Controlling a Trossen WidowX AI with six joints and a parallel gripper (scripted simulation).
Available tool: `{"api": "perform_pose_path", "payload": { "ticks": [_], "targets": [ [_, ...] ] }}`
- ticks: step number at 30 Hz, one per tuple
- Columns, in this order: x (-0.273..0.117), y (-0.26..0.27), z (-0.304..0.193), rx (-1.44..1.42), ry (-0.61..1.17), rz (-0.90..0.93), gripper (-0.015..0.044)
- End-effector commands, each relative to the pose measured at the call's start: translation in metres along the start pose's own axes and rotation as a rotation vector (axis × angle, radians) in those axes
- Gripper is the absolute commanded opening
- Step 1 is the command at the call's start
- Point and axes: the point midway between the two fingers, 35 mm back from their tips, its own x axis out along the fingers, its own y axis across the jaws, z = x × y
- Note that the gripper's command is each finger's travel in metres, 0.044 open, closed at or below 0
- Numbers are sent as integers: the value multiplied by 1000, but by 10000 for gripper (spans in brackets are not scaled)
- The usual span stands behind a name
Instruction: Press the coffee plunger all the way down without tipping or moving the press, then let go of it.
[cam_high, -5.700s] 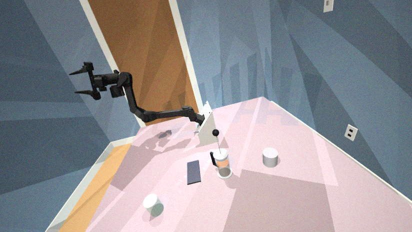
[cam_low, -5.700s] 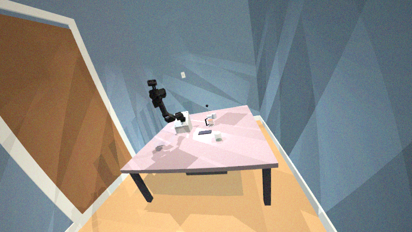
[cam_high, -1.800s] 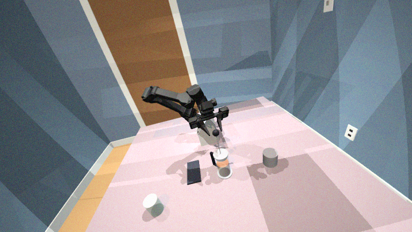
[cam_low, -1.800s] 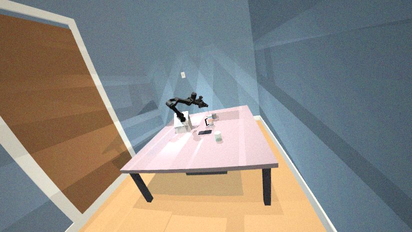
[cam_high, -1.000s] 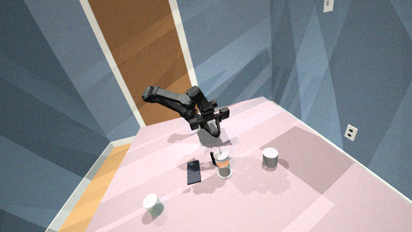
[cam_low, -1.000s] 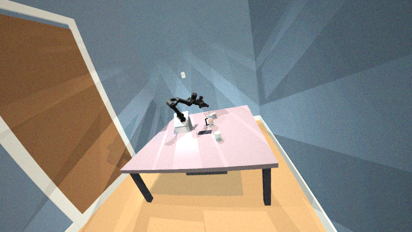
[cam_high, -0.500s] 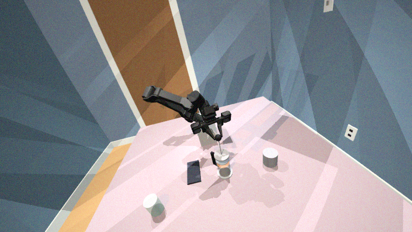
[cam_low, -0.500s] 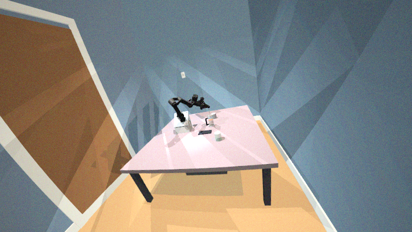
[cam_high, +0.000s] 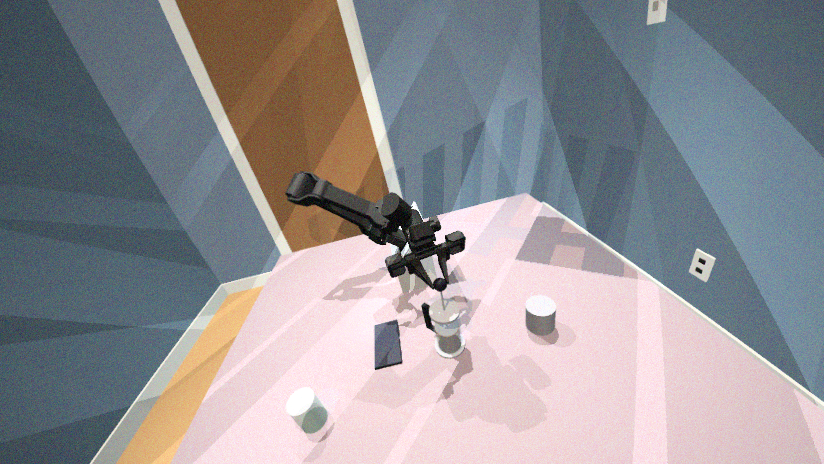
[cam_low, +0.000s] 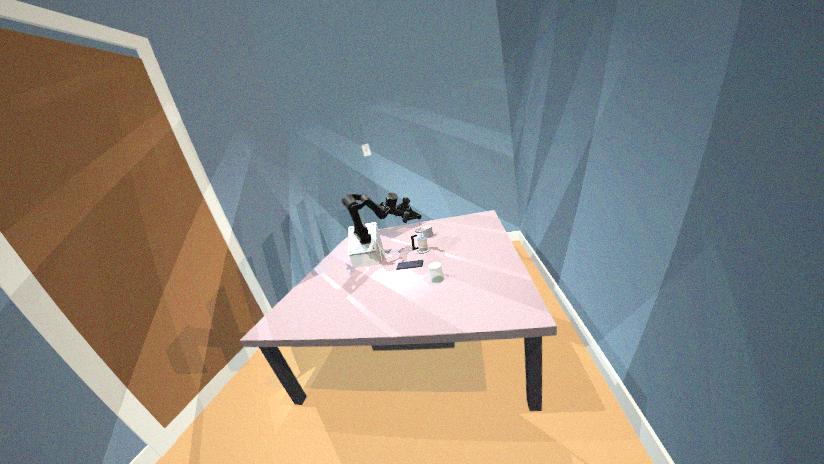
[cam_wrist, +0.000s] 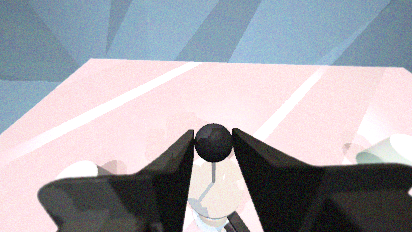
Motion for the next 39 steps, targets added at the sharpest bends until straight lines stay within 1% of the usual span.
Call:
{"api": "perform_pose_path", "payload": {
  "ticks": [1, 19, 39],
  "targets": [
    [6, 1, -26, -37, 52, 4, 118],
    [26, -2, -46, -41, 45, -3, 118],
    [34, -1, -43, -41, 44, -5, 118]
  ]
}}
